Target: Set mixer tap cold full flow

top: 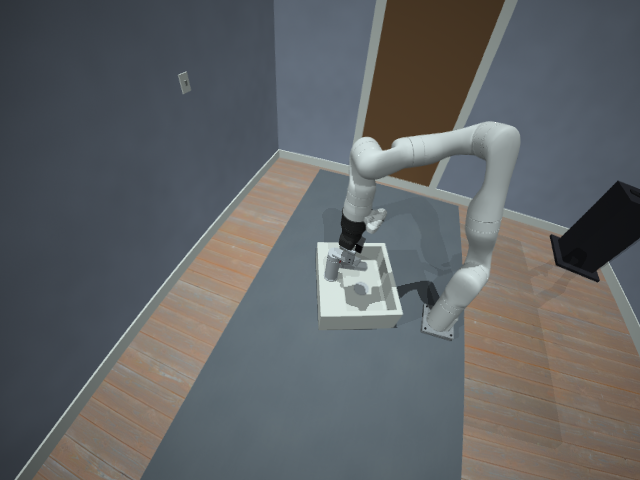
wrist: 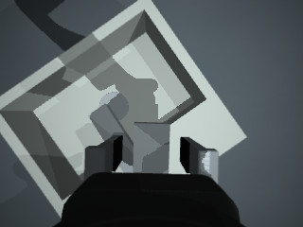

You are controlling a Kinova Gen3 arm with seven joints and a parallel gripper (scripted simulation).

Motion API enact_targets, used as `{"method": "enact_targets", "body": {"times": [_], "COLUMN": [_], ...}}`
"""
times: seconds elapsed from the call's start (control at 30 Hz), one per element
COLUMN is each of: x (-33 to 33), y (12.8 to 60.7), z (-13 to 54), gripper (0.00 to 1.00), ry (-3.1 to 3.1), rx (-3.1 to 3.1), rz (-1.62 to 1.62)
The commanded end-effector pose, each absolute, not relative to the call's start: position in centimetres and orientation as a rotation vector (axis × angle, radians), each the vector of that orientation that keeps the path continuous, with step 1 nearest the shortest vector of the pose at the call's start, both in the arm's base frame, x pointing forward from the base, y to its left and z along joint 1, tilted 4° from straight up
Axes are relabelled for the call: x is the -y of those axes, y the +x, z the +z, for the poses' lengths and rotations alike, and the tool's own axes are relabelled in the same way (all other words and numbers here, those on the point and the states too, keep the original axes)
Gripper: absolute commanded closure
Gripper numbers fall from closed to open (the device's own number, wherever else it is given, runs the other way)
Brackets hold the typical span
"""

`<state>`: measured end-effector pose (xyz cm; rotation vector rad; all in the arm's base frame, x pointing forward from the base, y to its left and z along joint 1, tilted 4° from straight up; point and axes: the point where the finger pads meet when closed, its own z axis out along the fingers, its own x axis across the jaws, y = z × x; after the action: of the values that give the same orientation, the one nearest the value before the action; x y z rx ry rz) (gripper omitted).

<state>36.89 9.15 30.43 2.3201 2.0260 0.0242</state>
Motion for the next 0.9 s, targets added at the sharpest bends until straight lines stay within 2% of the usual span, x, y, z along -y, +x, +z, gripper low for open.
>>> {"method": "enact_targets", "body": {"times": [0.0, 0.87], "x": [-9.17, -9.15], "y": [36.91, 36.94], "z": [30.49, 29.96], "gripper": [0.0, 0.0], "ry": [2.319, 2.319], "rx": [-2.025, -2.025], "rz": [0.026, 0.026]}}
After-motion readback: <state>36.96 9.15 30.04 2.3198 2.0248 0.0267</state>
